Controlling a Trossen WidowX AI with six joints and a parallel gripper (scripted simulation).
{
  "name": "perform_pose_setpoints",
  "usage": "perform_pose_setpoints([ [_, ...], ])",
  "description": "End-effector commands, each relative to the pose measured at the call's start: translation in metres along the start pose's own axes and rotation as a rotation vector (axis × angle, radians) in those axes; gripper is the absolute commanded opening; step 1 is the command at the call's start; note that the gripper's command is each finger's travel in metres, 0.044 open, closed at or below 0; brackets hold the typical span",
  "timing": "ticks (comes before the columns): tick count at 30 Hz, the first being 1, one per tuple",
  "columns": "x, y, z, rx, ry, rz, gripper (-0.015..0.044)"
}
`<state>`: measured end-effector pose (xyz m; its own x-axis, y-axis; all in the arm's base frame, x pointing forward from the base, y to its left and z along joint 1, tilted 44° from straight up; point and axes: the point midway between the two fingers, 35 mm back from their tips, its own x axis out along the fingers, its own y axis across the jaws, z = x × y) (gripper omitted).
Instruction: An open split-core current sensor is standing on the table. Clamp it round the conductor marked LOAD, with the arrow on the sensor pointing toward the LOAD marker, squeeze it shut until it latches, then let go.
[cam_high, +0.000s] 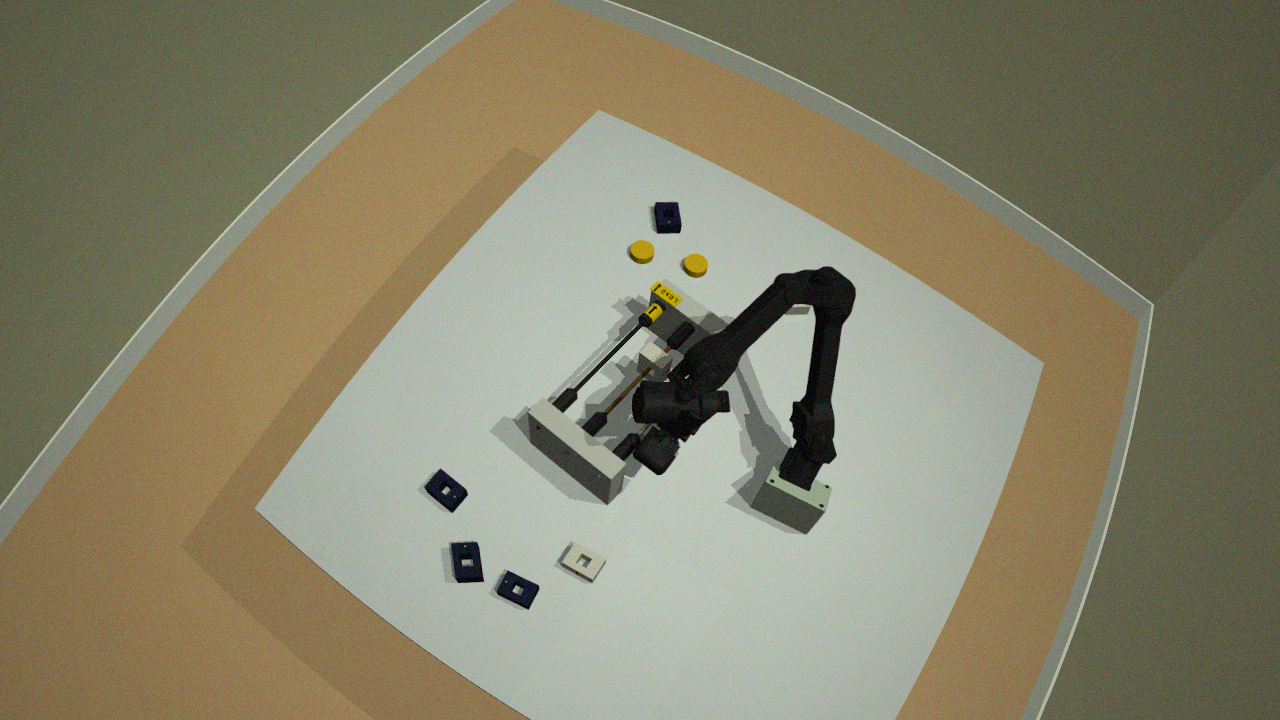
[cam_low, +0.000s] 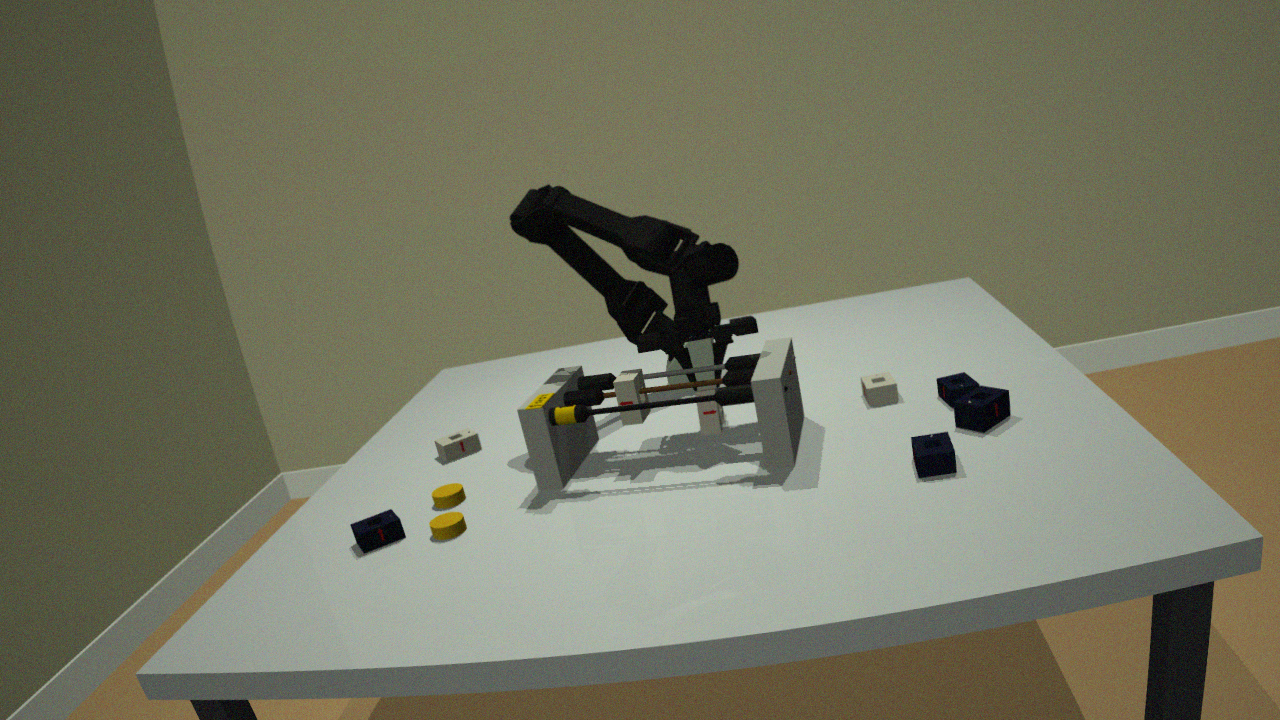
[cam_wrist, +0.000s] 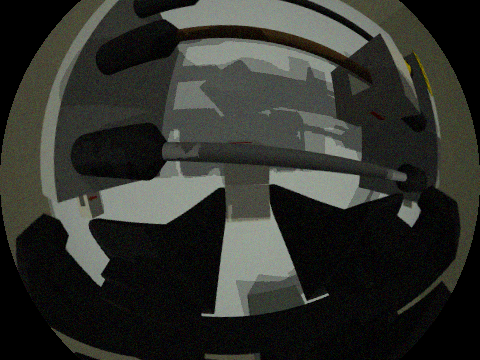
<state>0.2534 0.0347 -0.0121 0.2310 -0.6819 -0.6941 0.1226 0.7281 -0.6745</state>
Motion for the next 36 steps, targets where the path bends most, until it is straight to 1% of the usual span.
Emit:
perform_pose_setpoints([
  [1,-0.001,-0.001,-0.001,-0.001,0.0,-0.004,0.0],
  [5,-0.005,0.002,-0.011,-0.002,0.001,-0.001,0.0],
  [14,-0.016,0.006,-0.054,-0.004,0.003,-0.003,0.0],
  [24,-0.014,0.006,-0.058,-0.004,0.002,-0.004,0.0],
  [35,-0.016,0.006,-0.055,-0.007,-0.001,-0.006,0.0289],
  [36,-0.016,0.006,-0.055,-0.007,-0.001,-0.006,0.0291],
])
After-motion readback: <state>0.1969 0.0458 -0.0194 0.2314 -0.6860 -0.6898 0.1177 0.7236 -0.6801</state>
